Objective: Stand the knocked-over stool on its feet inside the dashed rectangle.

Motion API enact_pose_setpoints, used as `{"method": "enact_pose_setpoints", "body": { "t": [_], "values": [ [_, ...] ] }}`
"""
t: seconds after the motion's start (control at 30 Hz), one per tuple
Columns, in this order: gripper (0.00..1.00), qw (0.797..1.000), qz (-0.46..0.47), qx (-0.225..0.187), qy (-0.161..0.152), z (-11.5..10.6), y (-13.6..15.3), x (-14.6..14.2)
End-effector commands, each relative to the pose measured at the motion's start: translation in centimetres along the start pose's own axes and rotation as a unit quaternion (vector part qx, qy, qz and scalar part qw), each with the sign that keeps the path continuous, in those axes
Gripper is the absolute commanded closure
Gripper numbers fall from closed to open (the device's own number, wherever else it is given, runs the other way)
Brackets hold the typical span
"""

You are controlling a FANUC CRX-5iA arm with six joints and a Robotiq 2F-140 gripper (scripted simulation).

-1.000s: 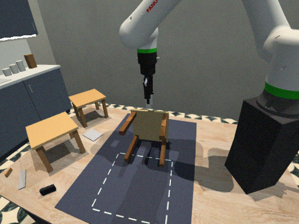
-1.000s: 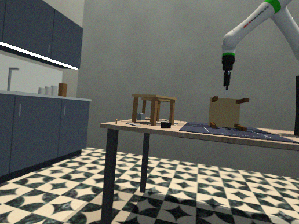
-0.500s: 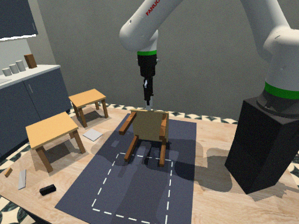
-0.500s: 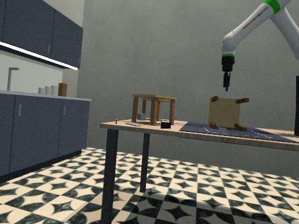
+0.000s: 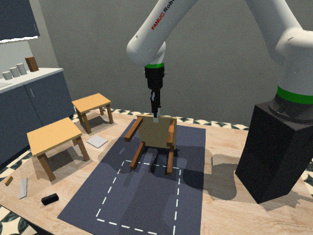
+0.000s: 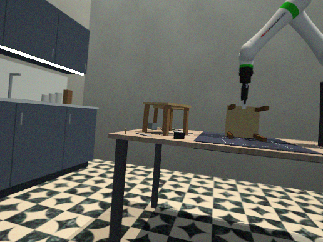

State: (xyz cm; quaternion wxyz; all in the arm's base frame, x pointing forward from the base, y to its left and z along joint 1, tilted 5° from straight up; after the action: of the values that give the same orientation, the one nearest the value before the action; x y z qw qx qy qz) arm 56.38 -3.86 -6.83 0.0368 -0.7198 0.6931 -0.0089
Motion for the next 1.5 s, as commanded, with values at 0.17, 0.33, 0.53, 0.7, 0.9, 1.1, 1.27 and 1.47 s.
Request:
{"method": "enact_pose_setpoints", "body": {
  "t": [0.17, 0.33, 0.53, 0.7, 0.9, 1.1, 1.27, 1.47],
  "values": [
    [0.67, 1.0, 0.0, 0.001, 0.0, 3.0, -0.1, 0.0],
    [0.67, 1.0, 0.0, 0.001, 0.0, 3.6, -0.1, 0.0],
    [0.67, 1.0, 0.0, 0.001, 0.0, 4.1, -0.1, 0.0],
    [0.9, 1.0, 0.0, 0.001, 0.0, 4.1, -0.1, 0.0],
    [0.9, 1.0, 0.0, 0.001, 0.0, 4.1, -0.1, 0.0],
    [0.9, 1.0, 0.0, 0.001, 0.0, 4.1, -0.1, 0.0],
    [0.9, 1.0, 0.0, 0.001, 0.0, 4.1, -0.1, 0.0],
    [0.9, 1.0, 0.0, 0.001, 0.0, 4.1, -0.1, 0.0]
  ]
}}
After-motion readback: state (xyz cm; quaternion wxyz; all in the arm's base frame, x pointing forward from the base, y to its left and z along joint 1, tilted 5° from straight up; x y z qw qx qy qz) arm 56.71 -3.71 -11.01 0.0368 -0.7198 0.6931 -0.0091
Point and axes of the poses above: the point where the finger pads meet when closed, its own z axis out along the fingers, its own x axis across the jaws, y = z × x, the point moved 7 cm from there along -z, back along the fingers, and after that the axes turned 12 degrees about z, right-handed, at the moved point
